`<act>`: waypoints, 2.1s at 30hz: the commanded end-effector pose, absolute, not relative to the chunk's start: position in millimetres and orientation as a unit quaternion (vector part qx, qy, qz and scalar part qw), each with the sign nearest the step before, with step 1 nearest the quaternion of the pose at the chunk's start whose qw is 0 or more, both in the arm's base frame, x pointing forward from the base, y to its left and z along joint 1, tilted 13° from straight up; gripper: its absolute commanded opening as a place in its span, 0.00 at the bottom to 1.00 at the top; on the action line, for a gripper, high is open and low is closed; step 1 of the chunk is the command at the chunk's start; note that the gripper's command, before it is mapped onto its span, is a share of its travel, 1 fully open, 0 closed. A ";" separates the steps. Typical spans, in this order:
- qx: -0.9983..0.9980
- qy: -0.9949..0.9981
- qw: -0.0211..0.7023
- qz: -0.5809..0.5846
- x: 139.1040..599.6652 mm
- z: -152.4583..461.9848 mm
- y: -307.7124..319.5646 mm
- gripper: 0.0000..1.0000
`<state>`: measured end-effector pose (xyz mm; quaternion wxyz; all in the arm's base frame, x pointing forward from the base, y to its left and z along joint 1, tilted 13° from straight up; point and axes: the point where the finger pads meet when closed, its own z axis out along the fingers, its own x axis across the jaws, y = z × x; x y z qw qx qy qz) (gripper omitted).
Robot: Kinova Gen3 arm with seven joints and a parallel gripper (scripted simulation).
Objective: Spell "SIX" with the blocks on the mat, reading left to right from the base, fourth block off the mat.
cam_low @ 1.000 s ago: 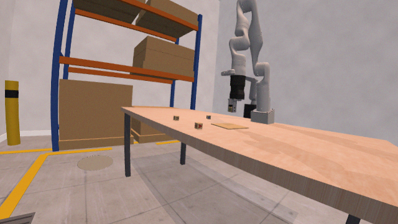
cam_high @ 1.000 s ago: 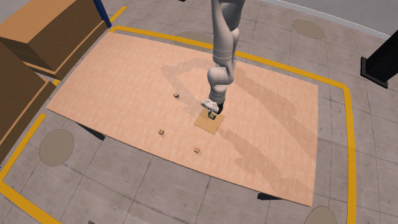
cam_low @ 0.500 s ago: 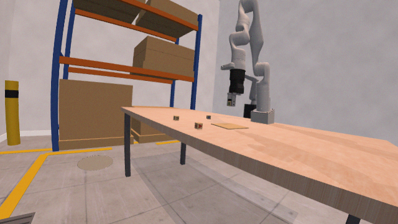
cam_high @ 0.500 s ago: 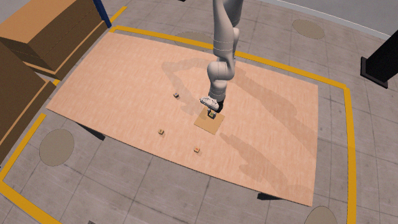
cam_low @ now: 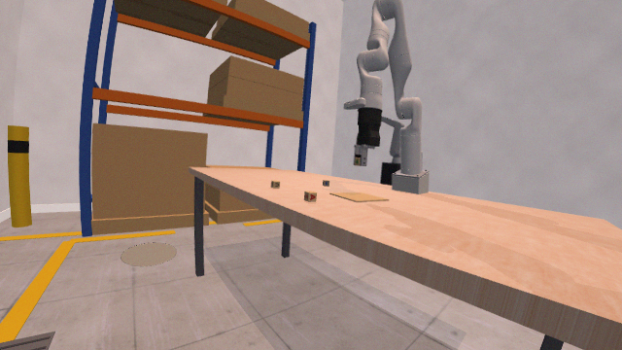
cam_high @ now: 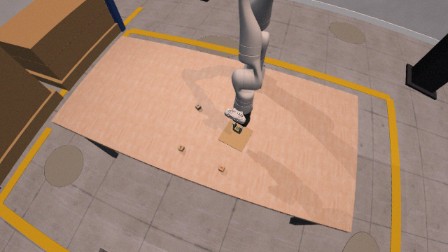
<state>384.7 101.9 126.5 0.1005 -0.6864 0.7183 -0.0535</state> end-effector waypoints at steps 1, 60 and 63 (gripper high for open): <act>-0.686 0.719 0.100 -0.055 387.4 126.4 92.5 0.49; -0.768 0.630 0.094 -0.067 399.0 106.7 -29.8 0.49; -0.768 0.630 0.094 -0.067 400.6 99.9 -29.5 0.49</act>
